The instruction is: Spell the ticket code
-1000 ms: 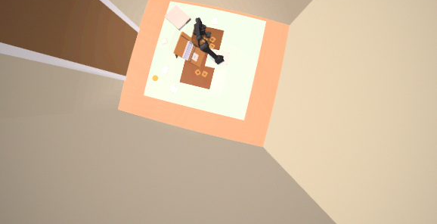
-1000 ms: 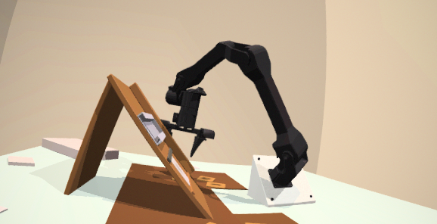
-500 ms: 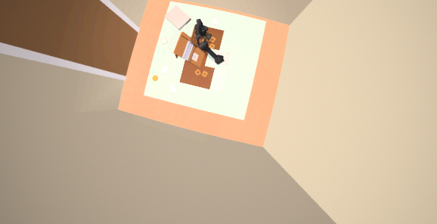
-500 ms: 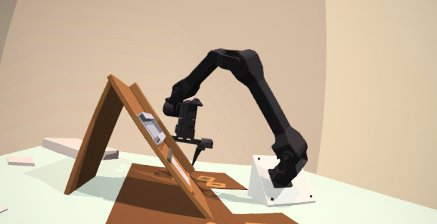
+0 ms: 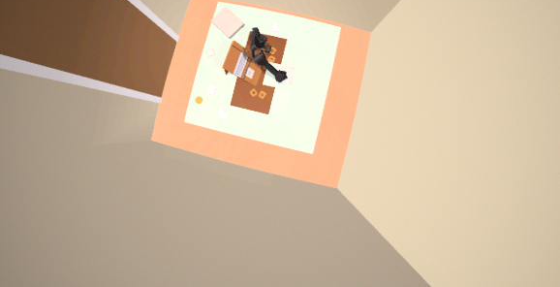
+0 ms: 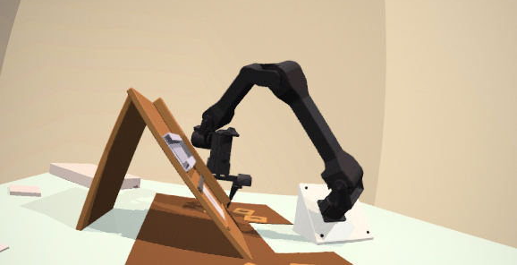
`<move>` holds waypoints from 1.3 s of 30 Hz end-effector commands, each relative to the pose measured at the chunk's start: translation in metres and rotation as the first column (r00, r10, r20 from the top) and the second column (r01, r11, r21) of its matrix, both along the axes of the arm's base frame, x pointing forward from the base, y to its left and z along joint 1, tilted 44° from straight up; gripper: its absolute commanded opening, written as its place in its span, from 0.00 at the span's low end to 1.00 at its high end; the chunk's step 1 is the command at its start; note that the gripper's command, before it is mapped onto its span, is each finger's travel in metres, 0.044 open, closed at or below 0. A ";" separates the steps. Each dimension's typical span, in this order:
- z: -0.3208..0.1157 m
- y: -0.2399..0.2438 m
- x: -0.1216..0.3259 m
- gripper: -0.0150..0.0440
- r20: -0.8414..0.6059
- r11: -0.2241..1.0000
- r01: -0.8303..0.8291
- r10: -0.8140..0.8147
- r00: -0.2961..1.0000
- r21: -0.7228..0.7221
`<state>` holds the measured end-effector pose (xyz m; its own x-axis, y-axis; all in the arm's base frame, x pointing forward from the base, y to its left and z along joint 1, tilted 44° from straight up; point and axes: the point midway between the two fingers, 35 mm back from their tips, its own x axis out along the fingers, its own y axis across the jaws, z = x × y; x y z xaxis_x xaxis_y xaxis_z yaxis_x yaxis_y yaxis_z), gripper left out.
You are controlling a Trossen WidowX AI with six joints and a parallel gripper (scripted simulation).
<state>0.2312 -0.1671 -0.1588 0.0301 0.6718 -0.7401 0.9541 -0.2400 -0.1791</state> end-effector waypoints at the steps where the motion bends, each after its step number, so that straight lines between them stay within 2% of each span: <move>1: -0.004 0.004 0.001 0.83 -0.001 1.000 0.006 -0.006 1.000 0.004; 18: -0.012 0.012 0.001 0.83 -0.001 1.000 0.006 -0.006 1.000 0.005; 33: -0.011 0.012 0.000 0.66 -0.001 1.000 0.006 -0.006 1.000 0.005; 39: -0.008 0.009 -0.001 0.39 -0.001 1.000 0.006 -0.006 1.000 0.005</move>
